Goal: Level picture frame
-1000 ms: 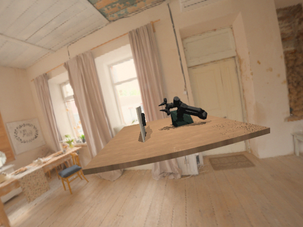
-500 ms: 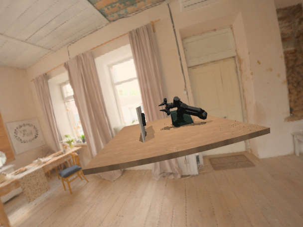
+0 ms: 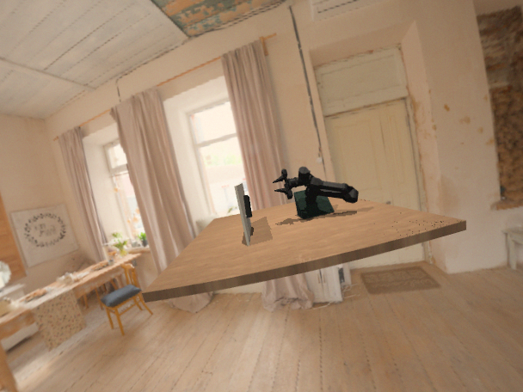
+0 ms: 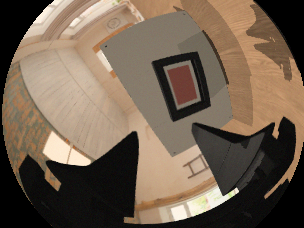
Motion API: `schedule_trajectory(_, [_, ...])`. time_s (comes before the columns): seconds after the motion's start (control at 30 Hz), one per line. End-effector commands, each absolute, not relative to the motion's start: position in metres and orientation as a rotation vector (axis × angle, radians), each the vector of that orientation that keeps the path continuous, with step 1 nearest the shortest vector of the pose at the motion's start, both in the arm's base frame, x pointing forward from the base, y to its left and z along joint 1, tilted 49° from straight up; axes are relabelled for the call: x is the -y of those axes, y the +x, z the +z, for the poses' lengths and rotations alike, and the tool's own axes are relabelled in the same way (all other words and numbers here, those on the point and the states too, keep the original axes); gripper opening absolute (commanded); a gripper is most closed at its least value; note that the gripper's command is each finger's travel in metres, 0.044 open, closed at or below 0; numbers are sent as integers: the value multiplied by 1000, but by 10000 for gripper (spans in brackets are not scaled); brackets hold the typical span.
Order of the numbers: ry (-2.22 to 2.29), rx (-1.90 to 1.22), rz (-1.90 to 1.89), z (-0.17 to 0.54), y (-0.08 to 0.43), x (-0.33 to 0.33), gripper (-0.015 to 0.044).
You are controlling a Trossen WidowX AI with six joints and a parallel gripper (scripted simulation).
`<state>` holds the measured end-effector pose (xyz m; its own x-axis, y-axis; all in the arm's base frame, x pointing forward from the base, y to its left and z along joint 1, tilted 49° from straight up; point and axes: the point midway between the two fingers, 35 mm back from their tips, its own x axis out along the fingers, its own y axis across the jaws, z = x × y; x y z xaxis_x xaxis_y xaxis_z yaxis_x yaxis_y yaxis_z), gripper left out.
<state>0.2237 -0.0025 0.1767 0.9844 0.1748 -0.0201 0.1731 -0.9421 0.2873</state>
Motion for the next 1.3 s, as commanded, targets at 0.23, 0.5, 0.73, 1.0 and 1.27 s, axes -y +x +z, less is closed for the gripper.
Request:
schedule_trajectory(0.23, [2674, -248, 13, 165, 264, -20, 260])
schedule_trajectory(0.5, [2599, -244, 26, 157, 277, -38, 260])
schedule_trajectory(0.73, [2599, -244, 26, 157, 277, -38, 260])
schedule_trajectory(1.0, [2599, -244, 28, 162, 297, -41, 260])
schedule_trajectory(1.27, [2600, -243, 31, 157, 351, -51, 260])
